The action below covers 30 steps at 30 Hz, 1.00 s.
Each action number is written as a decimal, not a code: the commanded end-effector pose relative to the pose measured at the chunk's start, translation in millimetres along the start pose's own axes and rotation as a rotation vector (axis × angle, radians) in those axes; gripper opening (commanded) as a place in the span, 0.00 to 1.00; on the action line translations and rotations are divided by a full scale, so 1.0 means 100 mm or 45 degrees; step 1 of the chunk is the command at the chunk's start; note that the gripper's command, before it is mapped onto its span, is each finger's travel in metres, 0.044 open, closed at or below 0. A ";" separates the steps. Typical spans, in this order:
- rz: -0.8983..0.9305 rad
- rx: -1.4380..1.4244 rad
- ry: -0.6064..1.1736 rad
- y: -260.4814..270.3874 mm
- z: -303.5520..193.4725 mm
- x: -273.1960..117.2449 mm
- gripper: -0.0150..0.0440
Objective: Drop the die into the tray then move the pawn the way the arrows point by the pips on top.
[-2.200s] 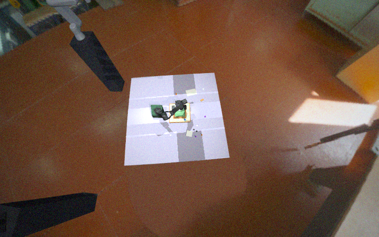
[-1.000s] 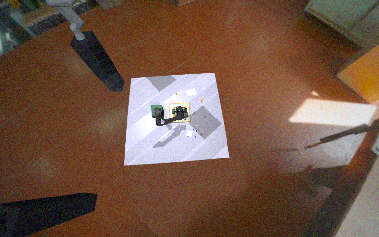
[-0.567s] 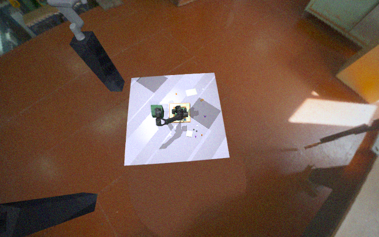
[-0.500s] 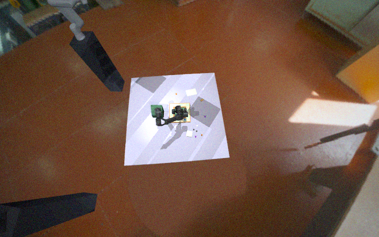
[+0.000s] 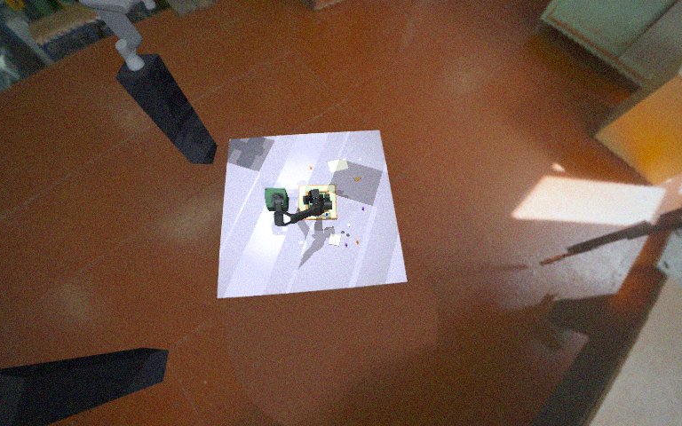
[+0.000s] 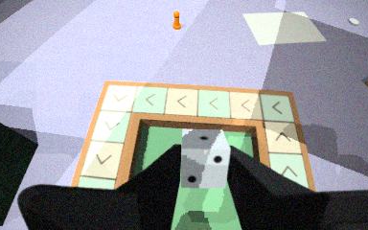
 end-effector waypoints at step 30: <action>-0.236 0.399 0.948 -0.17 0.34 0.27 0.82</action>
Point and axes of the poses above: the point midway between the two fingers, 35 mm back from their tips, its own x axis out along the fingers, its own y axis across the jaws, z = x × y, the point moved 6 cm from there along -x, back along the fingers, and after that the axes turned 6 degrees about x, right-handed, at the moved point
